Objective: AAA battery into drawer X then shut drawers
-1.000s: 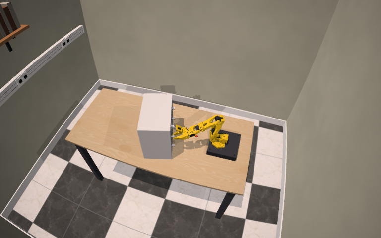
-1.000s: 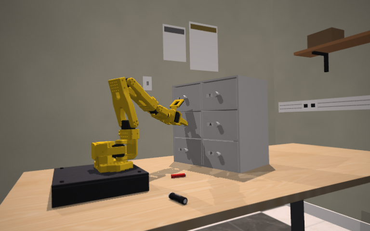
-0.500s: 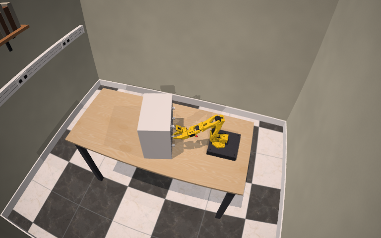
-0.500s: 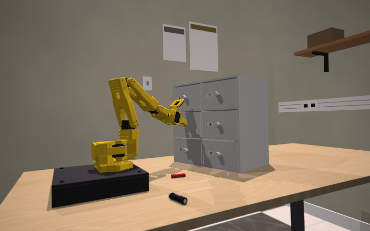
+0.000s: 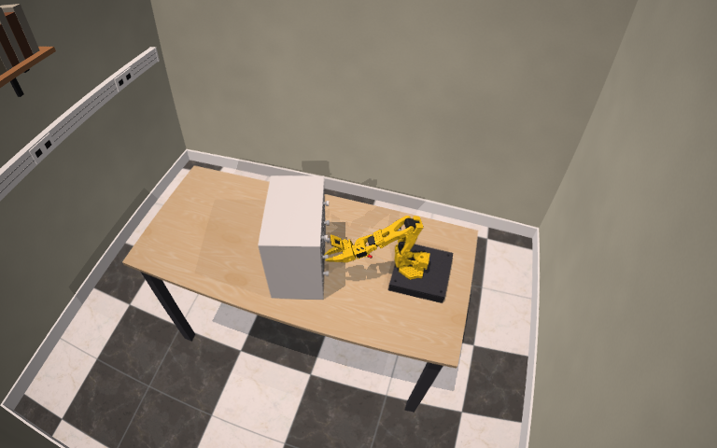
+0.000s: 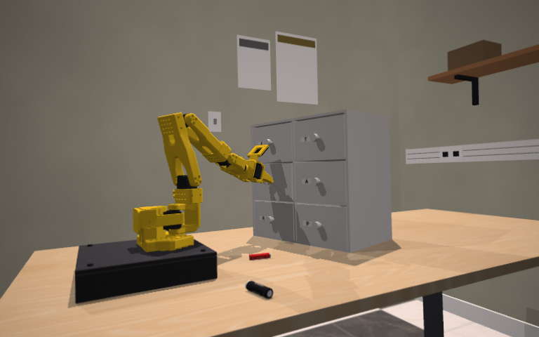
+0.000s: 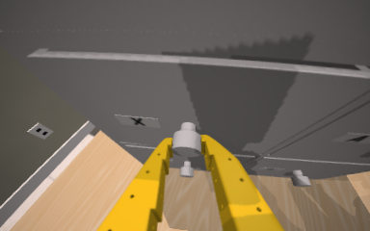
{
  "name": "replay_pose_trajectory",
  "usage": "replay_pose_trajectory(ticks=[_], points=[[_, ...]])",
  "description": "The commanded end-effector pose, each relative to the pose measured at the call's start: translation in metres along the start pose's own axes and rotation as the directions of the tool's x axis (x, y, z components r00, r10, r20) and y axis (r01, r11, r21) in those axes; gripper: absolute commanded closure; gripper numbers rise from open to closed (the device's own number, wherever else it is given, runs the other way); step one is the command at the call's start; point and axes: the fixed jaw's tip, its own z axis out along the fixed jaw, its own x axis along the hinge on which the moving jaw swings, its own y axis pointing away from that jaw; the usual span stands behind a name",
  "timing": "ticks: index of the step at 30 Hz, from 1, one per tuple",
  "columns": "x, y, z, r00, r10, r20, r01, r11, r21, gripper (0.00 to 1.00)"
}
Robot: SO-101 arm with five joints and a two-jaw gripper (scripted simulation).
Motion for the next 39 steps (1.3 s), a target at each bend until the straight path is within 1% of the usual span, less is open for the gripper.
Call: replay_pose_trajectory(ticks=[1, 18, 39], points=[[-0.001, 0.003, 0.001, 1.000, 0.003, 0.005, -0.003, 1.000, -0.011, 1.00], [0.002, 0.003, -0.009, 1.000, -0.004, 0.005, 0.004, 1.000, -0.011, 1.00], [0.003, 0.003, -0.011, 1.000, -0.005, 0.005, 0.005, 1.000, -0.012, 1.00]])
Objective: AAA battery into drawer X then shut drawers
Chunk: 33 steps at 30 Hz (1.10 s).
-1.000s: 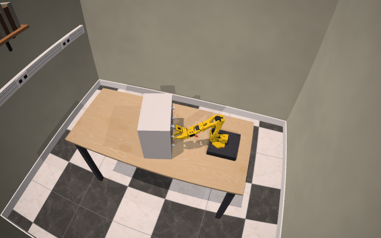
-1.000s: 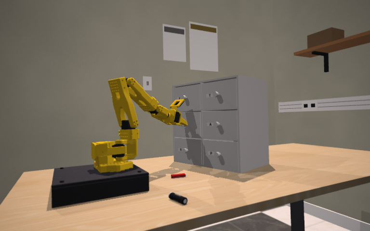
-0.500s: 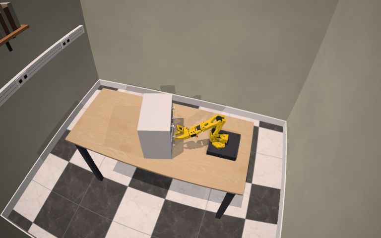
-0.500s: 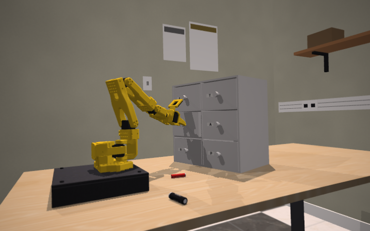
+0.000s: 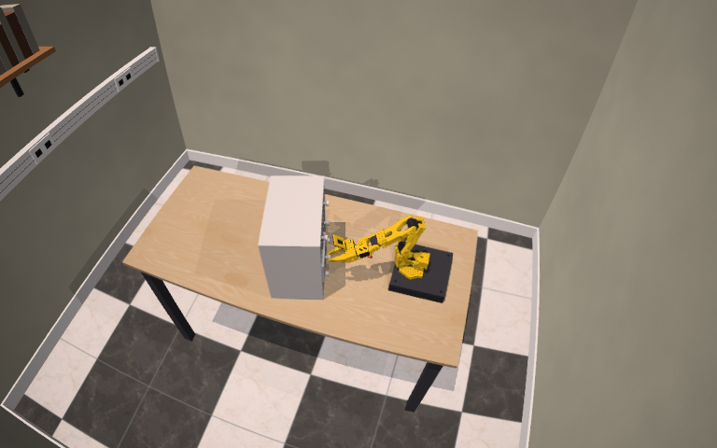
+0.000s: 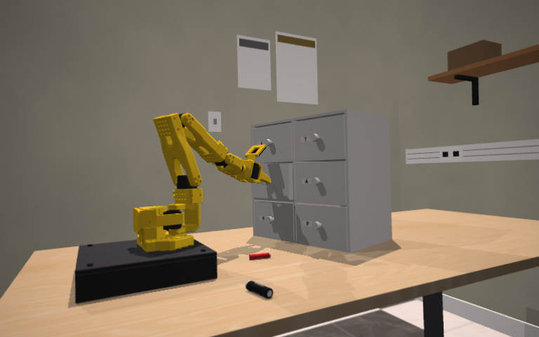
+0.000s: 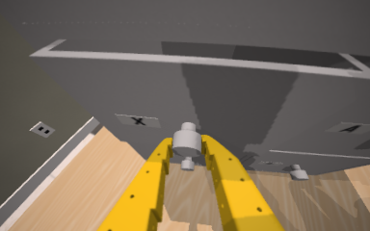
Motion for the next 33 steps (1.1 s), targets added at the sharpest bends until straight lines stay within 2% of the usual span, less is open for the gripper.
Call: replay_pose_trajectory(ticks=[1, 13, 33], points=[[0.0004, 0.0016, -0.0038, 1.000, -0.005, 0.002, 0.005, 1.000, -0.006, 1.00], [0.0028, 0.0026, -0.0103, 1.000, -0.006, 0.002, 0.006, 1.000, -0.010, 1.00], [0.0034, 0.0028, -0.0119, 1.000, -0.006, 0.002, 0.006, 1.000, -0.011, 1.00]])
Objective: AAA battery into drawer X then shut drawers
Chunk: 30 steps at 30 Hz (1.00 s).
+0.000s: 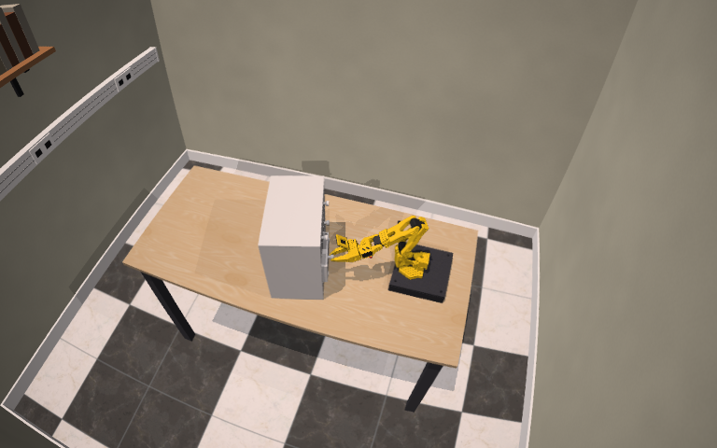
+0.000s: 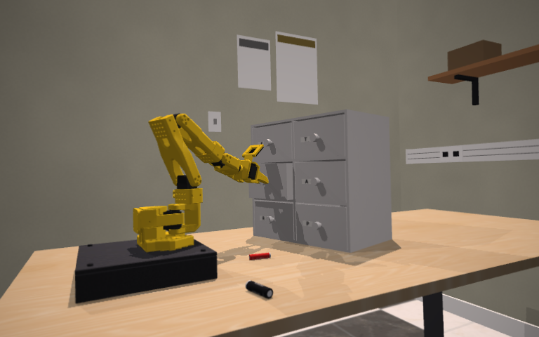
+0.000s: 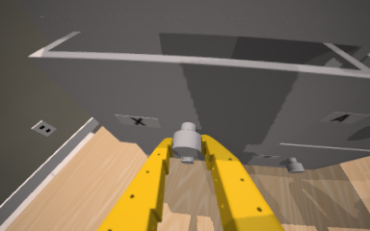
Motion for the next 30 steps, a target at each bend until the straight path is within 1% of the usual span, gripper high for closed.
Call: replay_pose_trajectory(ticks=[1, 14, 30], points=[[0.0003, 0.0026, -0.0035, 1.000, -0.006, 0.001, 0.006, 1.000, -0.009, 1.00], [0.0029, 0.0037, -0.0106, 1.000, -0.008, 0.001, 0.008, 1.000, -0.014, 1.00], [0.0033, 0.0038, -0.0115, 1.000, -0.008, 0.001, 0.008, 1.000, -0.014, 1.00]])
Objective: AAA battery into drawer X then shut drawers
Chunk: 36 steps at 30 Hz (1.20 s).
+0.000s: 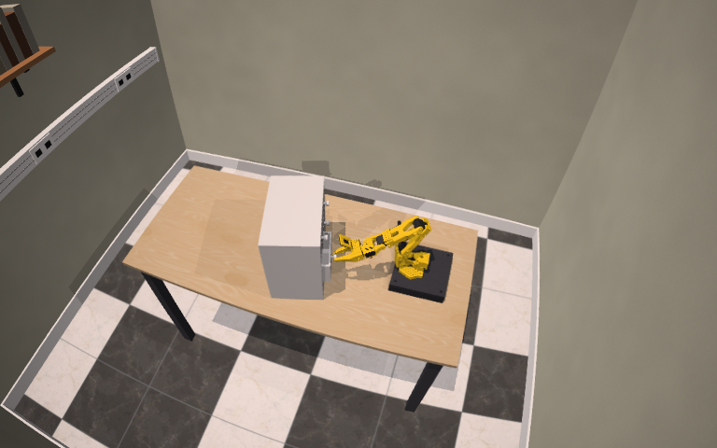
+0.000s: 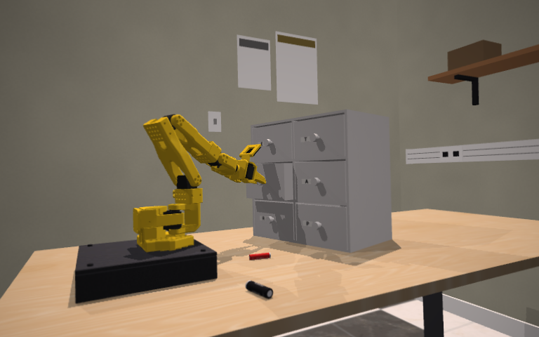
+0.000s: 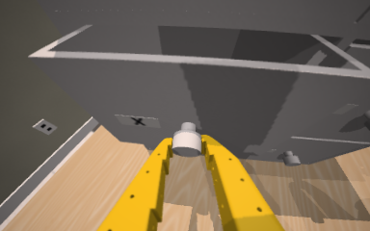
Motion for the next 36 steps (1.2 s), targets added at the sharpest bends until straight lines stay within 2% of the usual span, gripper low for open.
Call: replay_pose_trajectory(ticks=[1, 18, 36], points=[[-0.0001, 0.0035, -0.0023, 1.000, -0.007, 0.002, 0.007, 1.000, -0.013, 1.00], [0.0029, 0.0048, -0.0106, 1.000, -0.009, 0.002, 0.009, 1.000, -0.018, 1.00], [0.0033, 0.0049, -0.0115, 1.000, -0.009, 0.002, 0.009, 1.000, -0.019, 1.00]])
